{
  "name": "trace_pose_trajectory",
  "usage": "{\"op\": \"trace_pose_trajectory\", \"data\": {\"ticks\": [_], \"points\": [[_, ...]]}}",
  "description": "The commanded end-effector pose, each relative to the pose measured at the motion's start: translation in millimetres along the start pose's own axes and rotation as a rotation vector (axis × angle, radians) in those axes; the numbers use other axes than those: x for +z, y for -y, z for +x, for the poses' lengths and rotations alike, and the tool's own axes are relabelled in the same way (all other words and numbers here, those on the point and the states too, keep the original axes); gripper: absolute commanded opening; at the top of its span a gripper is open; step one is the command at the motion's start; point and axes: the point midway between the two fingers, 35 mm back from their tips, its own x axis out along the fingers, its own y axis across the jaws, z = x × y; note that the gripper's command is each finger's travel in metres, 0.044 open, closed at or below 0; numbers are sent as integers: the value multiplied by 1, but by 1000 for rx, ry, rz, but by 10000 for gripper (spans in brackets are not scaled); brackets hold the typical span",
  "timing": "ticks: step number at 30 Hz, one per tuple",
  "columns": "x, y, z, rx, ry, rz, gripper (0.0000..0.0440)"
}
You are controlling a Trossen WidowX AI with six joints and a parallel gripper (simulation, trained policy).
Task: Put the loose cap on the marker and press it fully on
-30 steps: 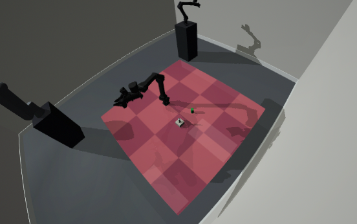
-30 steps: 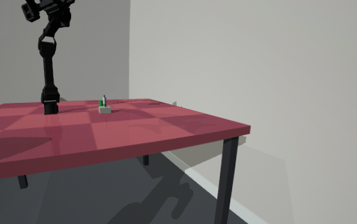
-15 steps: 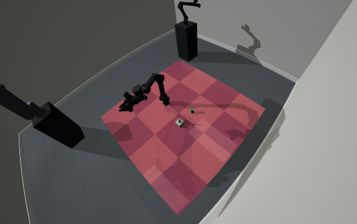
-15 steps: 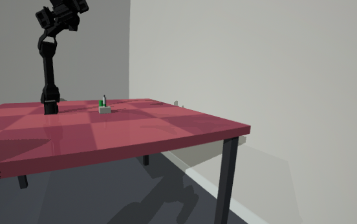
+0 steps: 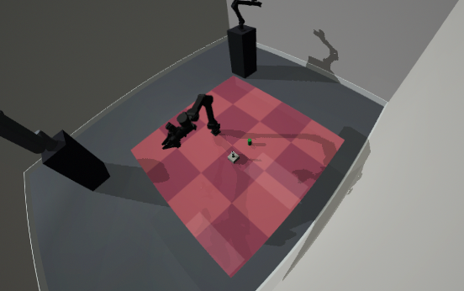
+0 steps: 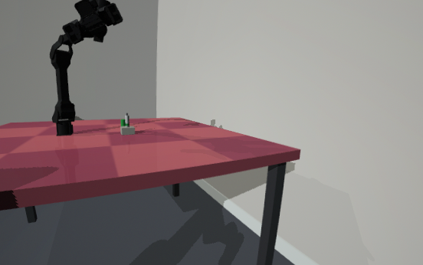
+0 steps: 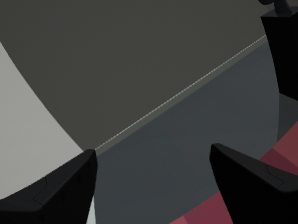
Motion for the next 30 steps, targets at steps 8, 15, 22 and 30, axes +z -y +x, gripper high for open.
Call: {"op": "trace_pose_trajectory", "data": {"ticks": [8,15,22,30], "points": [[-37,-20,-12,44,-100,19,300],[-58,-30,-20,66,-155,27,301],[-78,-40,-29,85,-211,34,301],[-102,-50,-42,103,-276,40,302]]}}
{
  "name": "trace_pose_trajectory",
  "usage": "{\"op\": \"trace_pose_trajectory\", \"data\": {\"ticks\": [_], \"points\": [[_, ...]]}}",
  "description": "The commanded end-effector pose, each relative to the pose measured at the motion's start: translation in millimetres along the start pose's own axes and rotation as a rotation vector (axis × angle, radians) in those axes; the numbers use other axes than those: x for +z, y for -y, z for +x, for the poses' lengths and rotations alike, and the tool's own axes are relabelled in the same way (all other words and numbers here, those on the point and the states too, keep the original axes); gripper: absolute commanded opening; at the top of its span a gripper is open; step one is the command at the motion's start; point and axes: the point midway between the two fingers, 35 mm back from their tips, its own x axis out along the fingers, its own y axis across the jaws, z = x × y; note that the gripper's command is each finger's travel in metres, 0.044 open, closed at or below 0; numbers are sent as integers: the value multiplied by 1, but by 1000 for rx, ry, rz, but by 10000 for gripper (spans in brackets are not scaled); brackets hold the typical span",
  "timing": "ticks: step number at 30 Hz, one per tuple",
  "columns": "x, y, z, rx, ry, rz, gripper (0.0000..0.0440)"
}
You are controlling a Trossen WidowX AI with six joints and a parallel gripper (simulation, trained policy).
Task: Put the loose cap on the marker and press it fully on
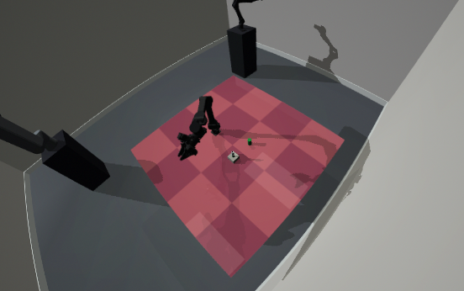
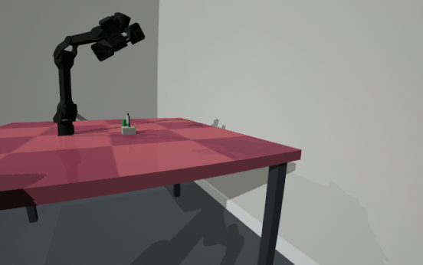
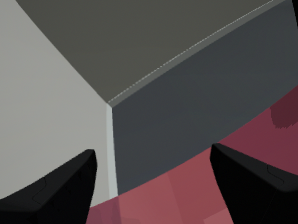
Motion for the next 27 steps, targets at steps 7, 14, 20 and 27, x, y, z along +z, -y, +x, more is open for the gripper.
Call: {"op": "trace_pose_trajectory", "data": {"ticks": [7,14,20,27], "points": [[-37,-13,-7,22,-95,7,302],[-61,-20,-14,32,-155,12,303],[-81,-25,-21,37,-207,17,303],[-104,-30,-30,41,-269,22,303]]}}
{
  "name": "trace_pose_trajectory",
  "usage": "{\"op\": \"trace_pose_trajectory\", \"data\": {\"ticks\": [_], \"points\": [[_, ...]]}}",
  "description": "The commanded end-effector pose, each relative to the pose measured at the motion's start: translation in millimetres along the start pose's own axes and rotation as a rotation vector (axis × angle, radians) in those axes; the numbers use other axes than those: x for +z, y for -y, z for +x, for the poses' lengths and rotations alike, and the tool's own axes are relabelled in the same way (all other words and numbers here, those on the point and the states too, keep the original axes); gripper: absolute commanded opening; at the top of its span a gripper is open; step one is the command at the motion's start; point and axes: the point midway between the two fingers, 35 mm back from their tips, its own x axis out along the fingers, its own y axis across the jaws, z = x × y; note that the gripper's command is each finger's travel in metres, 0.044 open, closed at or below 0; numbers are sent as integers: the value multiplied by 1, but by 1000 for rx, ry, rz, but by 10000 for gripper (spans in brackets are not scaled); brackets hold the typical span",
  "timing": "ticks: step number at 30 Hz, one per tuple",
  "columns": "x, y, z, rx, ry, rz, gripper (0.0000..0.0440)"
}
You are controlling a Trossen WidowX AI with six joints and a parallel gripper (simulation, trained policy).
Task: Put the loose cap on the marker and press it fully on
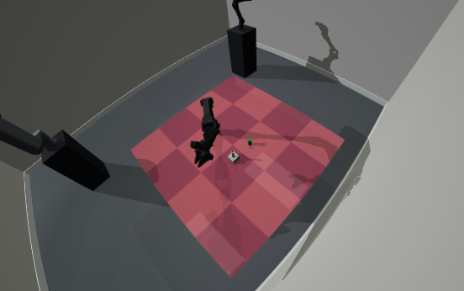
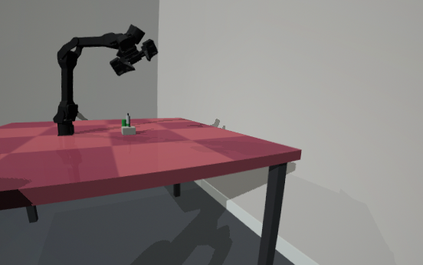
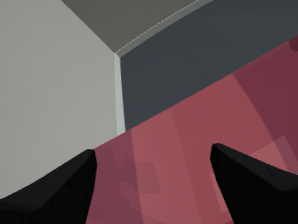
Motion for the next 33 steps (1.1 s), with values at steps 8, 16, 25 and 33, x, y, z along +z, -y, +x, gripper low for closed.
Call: {"op": "trace_pose_trajectory", "data": {"ticks": [8,16,25,33], "points": [[-43,-7,-7,0,-110,8,303],[-71,-11,-15,-5,-182,15,302],[-102,-13,-26,-19,-264,21,303],[-129,-14,-39,-38,-338,26,306]]}}
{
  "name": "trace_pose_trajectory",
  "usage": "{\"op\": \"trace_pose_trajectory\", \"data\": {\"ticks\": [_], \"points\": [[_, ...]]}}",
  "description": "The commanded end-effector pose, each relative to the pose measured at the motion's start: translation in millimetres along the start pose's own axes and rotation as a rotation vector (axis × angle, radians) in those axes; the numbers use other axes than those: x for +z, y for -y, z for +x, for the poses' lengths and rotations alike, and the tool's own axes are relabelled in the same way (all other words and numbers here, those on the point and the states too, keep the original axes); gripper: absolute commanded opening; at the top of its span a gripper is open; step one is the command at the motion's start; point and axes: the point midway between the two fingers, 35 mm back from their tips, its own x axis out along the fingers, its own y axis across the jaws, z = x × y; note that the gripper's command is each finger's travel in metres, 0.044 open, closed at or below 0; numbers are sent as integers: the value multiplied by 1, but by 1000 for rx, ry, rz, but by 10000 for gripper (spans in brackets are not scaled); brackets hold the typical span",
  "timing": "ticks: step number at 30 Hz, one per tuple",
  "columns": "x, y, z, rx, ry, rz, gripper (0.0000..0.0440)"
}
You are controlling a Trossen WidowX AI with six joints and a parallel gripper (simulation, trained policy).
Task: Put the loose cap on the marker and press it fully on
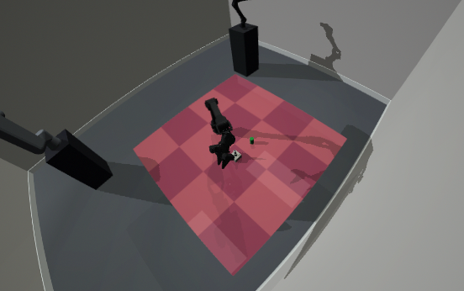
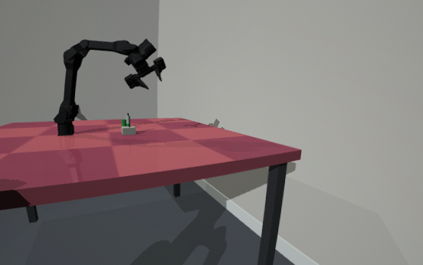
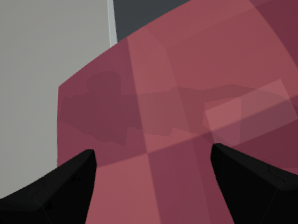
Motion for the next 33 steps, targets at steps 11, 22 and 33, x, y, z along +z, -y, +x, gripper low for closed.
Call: {"op": "trace_pose_trajectory", "data": {"ticks": [11,22,33], "points": [[-54,2,-10,-46,-137,12,308],[-92,8,-22,-93,-230,18,311],[-128,16,-36,-148,-317,17,313]]}}
